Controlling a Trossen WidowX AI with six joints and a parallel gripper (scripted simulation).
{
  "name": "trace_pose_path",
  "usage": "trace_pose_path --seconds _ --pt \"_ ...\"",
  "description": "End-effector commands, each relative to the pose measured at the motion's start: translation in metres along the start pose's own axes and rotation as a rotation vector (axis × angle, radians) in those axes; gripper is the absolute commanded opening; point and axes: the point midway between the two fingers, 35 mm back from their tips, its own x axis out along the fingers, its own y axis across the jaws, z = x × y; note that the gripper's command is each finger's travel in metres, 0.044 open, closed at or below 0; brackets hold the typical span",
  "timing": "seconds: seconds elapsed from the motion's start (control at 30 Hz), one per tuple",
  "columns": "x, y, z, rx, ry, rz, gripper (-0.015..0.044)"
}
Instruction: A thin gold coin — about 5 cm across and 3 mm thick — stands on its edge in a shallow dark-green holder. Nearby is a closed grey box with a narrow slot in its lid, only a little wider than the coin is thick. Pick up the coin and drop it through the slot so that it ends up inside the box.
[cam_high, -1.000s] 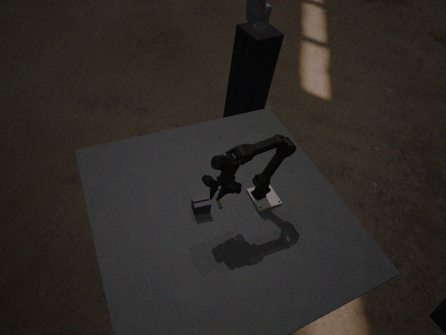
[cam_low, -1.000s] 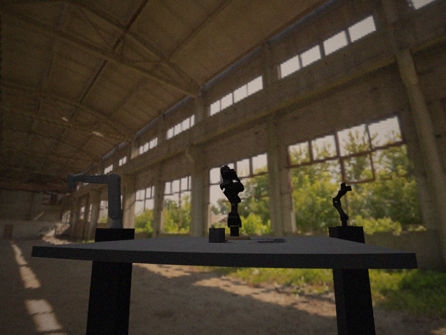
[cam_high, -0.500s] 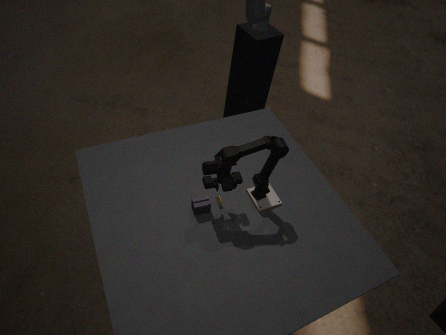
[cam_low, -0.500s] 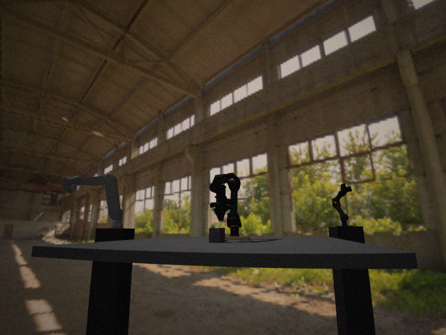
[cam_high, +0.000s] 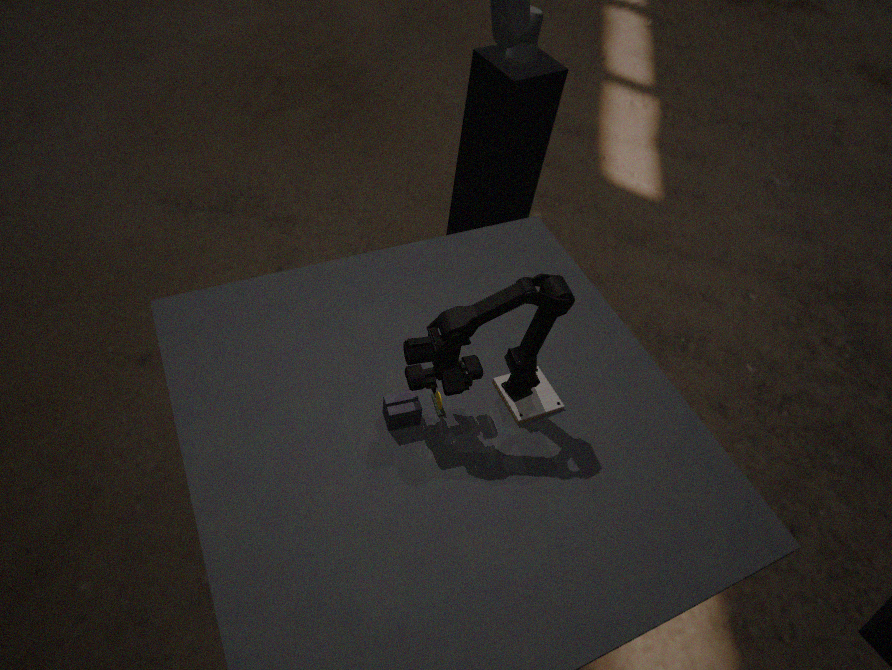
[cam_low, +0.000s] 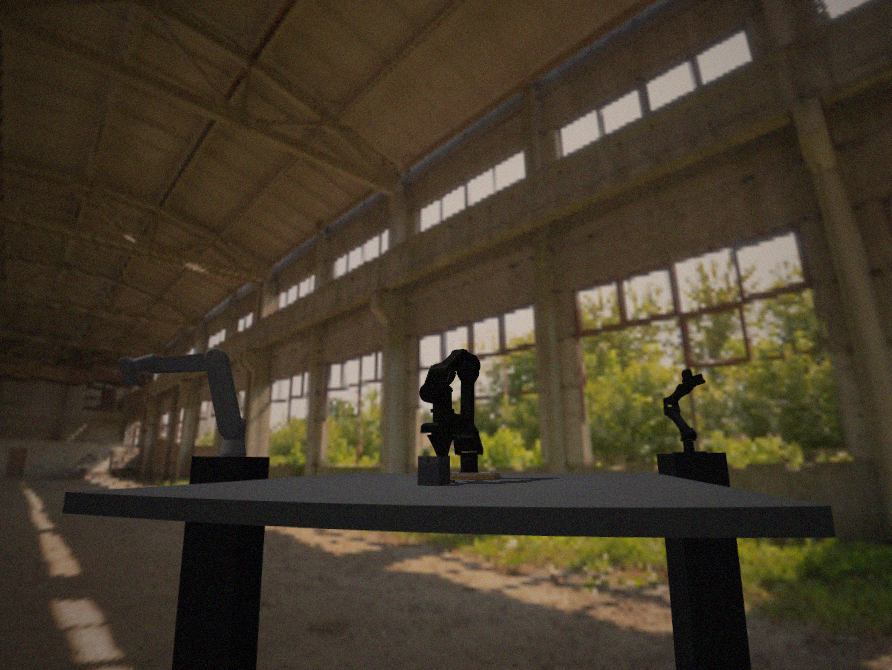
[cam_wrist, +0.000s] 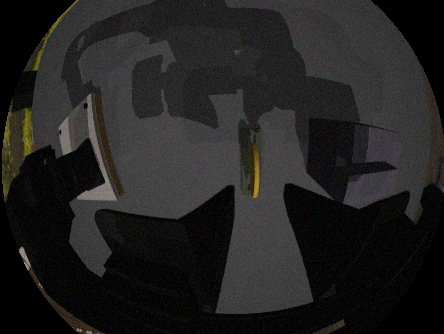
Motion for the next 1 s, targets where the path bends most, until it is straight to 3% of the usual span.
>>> trace_pose_path --seconds 0.0,0.97 --pt "0.005 -0.001 0.0 0.002 0.004 -0.001 0.0161" --pt "0.052 0.0 0.0 0.002 0.004 0.0 0.0161"
